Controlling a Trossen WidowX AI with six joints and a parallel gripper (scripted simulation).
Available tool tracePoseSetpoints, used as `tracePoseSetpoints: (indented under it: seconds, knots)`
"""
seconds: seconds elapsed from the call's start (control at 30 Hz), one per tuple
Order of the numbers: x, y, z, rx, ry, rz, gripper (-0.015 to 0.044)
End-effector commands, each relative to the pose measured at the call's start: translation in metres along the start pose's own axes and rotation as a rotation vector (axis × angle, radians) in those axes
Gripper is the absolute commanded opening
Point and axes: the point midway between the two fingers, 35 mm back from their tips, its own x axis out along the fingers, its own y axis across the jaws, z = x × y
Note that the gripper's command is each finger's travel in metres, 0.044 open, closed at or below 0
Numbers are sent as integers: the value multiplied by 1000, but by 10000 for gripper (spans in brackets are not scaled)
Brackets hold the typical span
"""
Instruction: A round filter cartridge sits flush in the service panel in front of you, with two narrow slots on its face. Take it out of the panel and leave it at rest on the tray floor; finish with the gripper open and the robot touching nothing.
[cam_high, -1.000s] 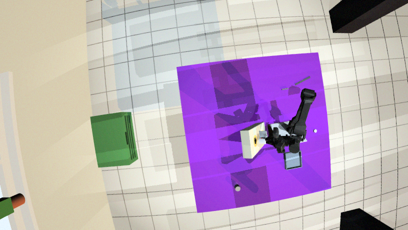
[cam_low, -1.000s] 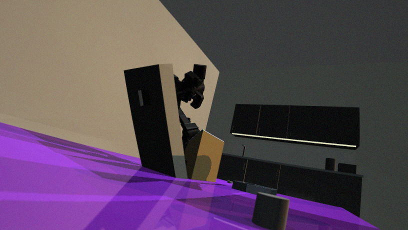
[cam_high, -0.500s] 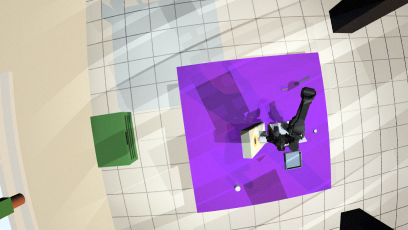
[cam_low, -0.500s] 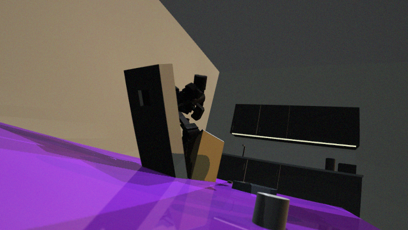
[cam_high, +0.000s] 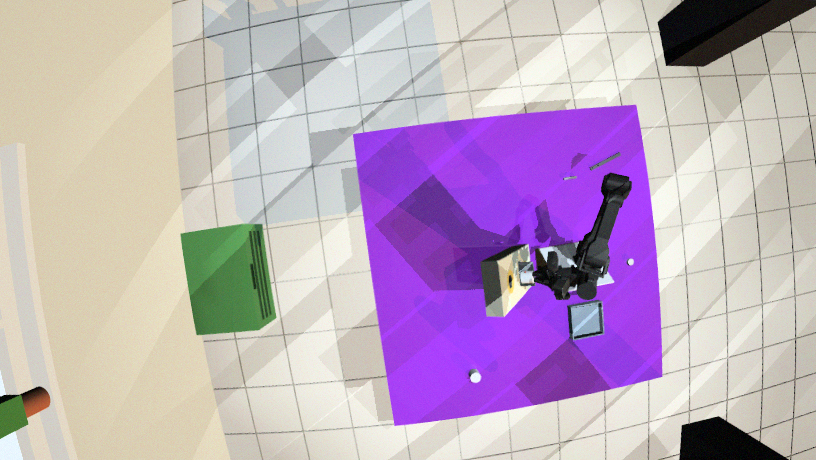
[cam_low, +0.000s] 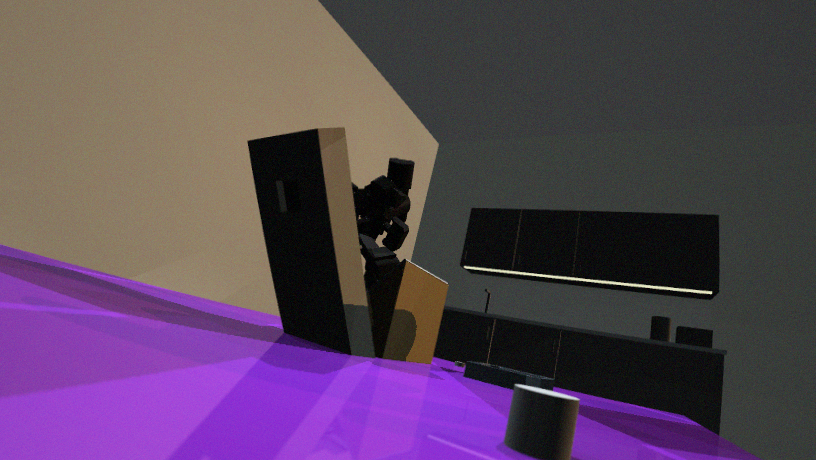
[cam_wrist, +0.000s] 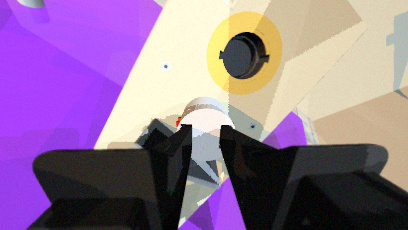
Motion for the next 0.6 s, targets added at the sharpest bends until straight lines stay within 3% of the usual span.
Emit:
tracePoseSetpoints:
  seconds: [0.0, 0.27, 0.57]
  knots:
    - [0, 0, 1, 1, -1, 0, 116]
    - [0, 1, -4, 11, -1, -7, 116]
    - [-9, -41, 58, 12, -2, -7, 116]
